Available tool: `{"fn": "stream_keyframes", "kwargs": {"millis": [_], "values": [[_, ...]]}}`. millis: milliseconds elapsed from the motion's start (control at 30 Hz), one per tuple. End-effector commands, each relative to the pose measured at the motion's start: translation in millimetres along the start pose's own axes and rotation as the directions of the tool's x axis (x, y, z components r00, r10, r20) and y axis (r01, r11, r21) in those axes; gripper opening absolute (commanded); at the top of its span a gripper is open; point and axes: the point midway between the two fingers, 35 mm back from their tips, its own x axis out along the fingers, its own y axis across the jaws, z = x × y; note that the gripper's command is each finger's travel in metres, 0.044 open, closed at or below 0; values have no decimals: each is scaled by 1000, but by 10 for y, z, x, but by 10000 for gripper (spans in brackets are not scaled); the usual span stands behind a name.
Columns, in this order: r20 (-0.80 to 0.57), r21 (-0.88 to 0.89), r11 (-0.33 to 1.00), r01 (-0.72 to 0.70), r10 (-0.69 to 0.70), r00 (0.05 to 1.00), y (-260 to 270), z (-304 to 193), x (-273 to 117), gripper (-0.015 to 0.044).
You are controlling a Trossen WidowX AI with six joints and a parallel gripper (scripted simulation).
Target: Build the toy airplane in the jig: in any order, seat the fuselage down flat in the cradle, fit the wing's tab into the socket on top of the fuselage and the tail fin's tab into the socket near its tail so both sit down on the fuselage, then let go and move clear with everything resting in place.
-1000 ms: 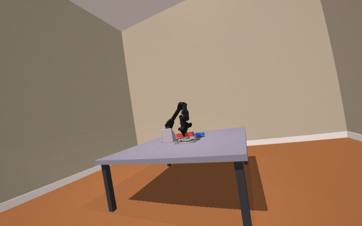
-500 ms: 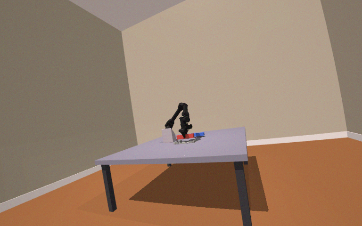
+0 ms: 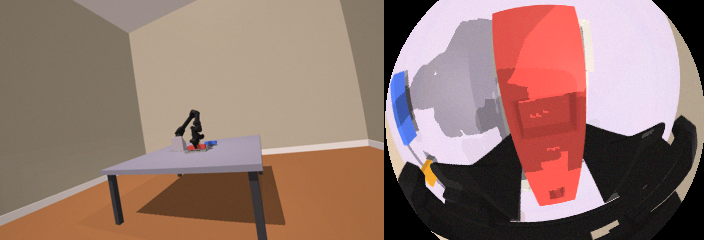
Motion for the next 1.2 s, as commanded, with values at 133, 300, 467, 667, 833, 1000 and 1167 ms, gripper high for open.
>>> {"fn": "stream_keyframes", "kwargs": {"millis": [133, 300, 467, 667, 833, 1000, 1167], "values": [[0, 0, 1000, 0, 0, 1000, 0, 0, 0, 162], [0, 0, 1000, 0, 0, 1000, 0, 0, 0, 31], [0, 0, 1000, 0, 0, 1000, 0, 0, 0, 162], [0, 0, 1000, 0, 0, 1000, 0, 0, 0, 320], [0, 0, 1000, 0, 0, 1000, 0, 0, 0, 440], [0, 0, 1000, 0, 0, 1000, 0, 0, 0, 440], [0, 6, 1000, 4, -4, 1000, -41, 40, -608, 440]]}}
